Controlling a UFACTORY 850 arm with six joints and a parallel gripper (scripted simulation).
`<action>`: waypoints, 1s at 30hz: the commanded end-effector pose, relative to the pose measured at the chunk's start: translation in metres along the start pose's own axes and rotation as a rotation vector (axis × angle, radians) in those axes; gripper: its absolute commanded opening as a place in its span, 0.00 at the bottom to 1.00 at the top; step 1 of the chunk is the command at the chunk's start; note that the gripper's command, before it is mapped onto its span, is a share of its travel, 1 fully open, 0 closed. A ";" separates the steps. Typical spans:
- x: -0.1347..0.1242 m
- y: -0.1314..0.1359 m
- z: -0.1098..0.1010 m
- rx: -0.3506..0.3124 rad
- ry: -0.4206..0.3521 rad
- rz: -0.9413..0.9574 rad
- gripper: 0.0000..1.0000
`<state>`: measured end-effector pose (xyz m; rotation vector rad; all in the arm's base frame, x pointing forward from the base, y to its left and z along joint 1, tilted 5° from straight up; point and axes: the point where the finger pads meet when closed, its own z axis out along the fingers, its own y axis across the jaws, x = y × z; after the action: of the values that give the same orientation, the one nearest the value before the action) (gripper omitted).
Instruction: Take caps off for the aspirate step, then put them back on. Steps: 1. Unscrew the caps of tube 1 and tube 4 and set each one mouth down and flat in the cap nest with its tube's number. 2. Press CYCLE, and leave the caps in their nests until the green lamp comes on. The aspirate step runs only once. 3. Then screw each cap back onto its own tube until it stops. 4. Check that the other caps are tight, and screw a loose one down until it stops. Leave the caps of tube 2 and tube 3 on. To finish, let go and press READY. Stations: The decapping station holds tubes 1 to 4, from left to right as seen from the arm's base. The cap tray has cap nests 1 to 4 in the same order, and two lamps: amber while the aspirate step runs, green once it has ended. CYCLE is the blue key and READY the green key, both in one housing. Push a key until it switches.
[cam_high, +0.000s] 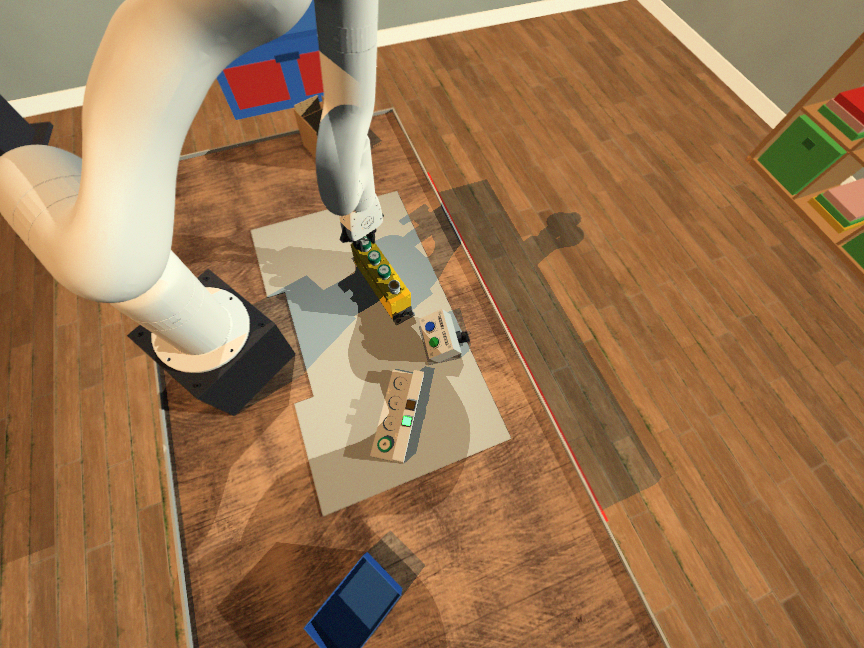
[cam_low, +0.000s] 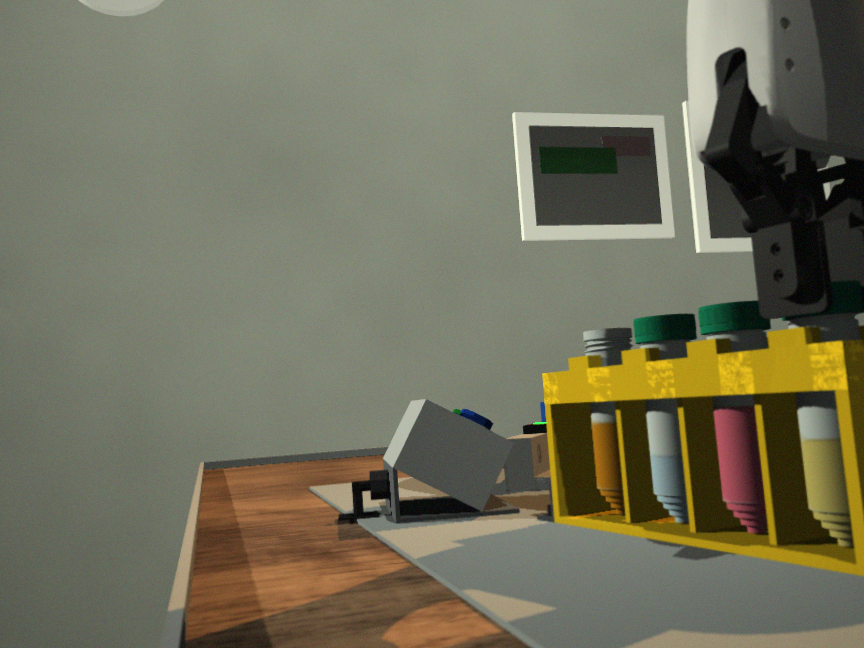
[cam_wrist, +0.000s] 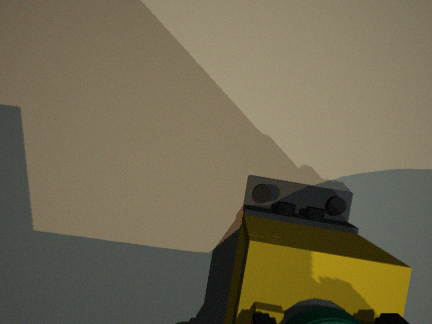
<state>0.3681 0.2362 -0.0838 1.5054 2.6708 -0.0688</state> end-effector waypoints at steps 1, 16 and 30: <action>0.000 0.001 0.000 -0.018 0.005 0.279 0.00; 0.000 0.001 0.000 -0.015 0.011 0.928 0.00; 0.000 0.001 0.000 -0.016 0.011 0.953 0.46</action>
<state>0.3682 0.2362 -0.0845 2.5491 1.6779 -0.0440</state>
